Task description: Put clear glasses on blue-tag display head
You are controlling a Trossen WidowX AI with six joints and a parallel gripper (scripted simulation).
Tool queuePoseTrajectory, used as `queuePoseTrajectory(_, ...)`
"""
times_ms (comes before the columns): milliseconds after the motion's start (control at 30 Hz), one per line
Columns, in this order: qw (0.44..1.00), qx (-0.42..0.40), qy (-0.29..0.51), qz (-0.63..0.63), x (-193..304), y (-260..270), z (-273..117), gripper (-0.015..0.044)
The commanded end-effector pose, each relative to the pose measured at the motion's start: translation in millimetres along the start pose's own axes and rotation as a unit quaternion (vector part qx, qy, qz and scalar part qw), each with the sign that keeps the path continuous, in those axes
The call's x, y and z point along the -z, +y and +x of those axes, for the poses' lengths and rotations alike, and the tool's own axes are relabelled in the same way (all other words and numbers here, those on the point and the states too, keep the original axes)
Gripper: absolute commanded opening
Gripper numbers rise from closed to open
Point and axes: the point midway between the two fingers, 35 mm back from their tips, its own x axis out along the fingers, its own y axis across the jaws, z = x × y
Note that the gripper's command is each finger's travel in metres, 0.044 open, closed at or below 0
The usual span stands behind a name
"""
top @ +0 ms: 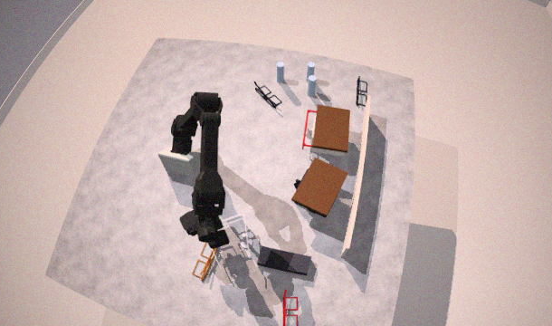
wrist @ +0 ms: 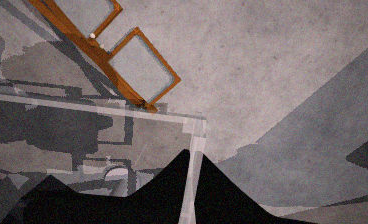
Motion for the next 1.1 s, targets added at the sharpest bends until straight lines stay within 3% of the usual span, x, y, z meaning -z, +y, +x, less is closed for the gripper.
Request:
queuePoseTrajectory(0, 1.000, 0.001, -0.003, -0.001, -5.4, -2.2, 0.0, 0.0000)
queuePoseTrajectory(1067, 1.000, 0.001, -0.003, 0.000, -16.9, -4.9, -0.2, 0.0000)
